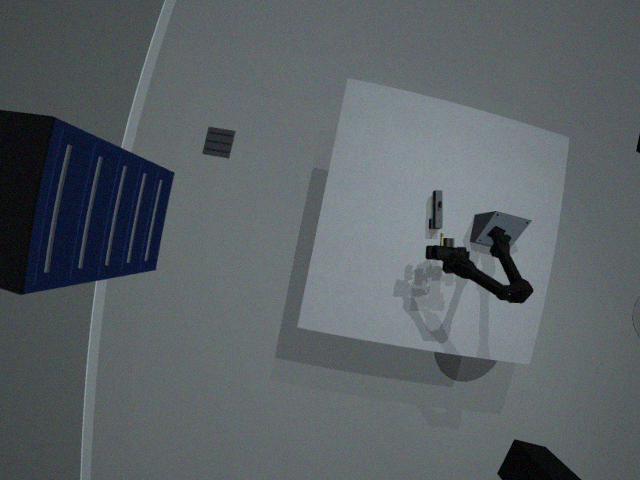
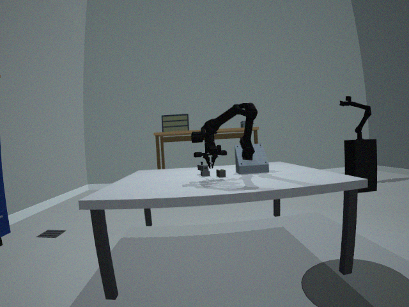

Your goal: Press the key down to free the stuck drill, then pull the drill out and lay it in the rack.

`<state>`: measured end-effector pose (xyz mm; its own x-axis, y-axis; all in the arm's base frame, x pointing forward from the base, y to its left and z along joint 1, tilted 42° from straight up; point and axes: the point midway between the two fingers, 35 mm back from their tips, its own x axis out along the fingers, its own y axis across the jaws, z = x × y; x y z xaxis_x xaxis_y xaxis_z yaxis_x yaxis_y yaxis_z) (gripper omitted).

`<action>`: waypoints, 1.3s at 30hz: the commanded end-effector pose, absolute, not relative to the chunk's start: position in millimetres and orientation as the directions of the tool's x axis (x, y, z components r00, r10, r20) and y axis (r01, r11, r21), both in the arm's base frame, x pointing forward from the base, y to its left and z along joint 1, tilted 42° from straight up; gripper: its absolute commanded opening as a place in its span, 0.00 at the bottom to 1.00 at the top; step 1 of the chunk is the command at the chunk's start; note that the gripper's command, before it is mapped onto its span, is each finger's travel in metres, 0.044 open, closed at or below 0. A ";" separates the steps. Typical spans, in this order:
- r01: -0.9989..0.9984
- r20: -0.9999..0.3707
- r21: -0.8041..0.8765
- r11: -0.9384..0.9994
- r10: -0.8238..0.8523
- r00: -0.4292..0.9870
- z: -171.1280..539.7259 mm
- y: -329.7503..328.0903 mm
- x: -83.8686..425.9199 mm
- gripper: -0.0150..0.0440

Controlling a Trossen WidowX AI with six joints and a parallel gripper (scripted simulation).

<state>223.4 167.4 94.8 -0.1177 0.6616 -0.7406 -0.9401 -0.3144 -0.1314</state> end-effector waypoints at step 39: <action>-0.940 -0.738 -0.135 -0.314 0.665 -0.116 95.8 157.7 183.3 0.25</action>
<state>188.5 158.2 95.9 -0.1178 0.6627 -0.7395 -0.9383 -0.3181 -0.1356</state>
